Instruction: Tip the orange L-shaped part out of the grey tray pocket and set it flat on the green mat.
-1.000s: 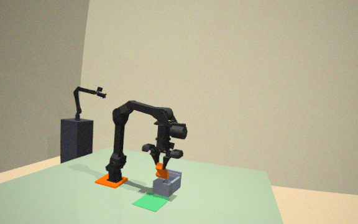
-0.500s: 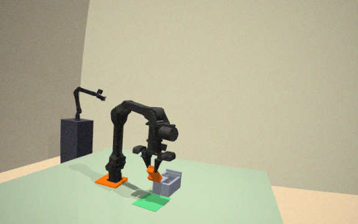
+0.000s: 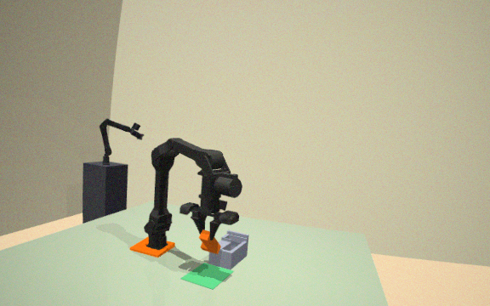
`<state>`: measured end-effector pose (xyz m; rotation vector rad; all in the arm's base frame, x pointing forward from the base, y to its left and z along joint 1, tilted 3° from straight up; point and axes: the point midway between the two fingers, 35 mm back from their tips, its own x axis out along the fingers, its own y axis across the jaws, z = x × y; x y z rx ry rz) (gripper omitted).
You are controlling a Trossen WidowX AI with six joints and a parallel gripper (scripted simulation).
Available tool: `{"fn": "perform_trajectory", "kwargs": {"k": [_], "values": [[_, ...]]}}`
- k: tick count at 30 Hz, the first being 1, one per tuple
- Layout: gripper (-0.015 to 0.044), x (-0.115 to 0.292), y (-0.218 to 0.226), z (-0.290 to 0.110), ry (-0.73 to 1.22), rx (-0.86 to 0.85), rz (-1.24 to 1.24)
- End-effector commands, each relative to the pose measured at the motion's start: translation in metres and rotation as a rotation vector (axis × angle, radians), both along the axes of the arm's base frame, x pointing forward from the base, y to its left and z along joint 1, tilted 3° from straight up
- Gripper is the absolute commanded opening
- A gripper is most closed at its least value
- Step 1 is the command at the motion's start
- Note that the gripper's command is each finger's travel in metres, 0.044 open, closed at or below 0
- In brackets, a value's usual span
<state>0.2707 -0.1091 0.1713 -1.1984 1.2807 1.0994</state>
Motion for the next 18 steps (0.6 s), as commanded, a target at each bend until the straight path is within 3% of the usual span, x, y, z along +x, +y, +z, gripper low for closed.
{"fn": "perform_trajectory", "kwargs": {"k": [1,18], "values": [[0.0,0.0,0.0,-0.006,-0.001,-0.001,0.006],[0.0,0.0,-0.002,-0.034,-0.001,-0.001,0.006]]}}
